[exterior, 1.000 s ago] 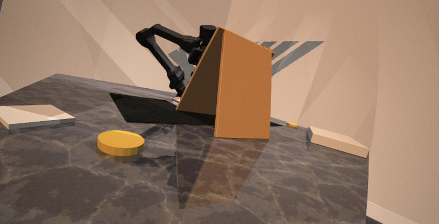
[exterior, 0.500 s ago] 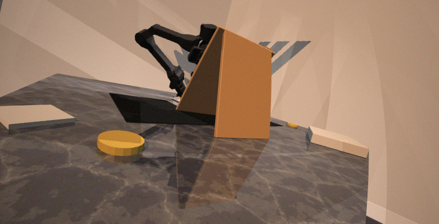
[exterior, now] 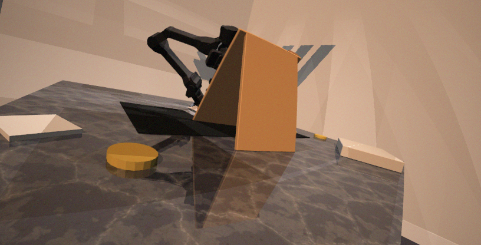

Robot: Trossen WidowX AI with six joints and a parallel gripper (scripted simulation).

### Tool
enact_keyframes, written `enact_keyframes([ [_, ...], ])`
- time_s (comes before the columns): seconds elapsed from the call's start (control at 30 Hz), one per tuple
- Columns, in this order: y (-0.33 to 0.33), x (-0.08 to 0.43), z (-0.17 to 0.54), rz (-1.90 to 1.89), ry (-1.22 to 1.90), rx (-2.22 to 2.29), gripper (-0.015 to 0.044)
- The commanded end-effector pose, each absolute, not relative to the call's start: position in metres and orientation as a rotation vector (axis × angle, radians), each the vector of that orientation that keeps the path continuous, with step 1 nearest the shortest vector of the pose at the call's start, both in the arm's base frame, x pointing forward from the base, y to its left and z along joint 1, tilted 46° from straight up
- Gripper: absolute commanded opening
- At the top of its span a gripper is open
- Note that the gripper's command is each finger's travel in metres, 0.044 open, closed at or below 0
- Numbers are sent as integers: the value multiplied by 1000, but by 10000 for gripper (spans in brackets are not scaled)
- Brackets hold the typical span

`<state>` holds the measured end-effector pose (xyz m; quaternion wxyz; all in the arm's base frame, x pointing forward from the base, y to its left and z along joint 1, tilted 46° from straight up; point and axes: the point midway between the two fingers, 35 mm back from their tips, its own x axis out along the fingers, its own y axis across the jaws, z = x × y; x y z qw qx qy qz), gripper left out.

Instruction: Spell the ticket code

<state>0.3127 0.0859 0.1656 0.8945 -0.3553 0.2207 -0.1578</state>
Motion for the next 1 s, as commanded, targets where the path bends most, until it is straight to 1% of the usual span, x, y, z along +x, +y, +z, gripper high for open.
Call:
enact_keyframes([
  [0.0, 87, 310, 167, -332, 456, -734, 295],
  [0.97, 95, 296, 171, -331, 457, -734, 295],
])
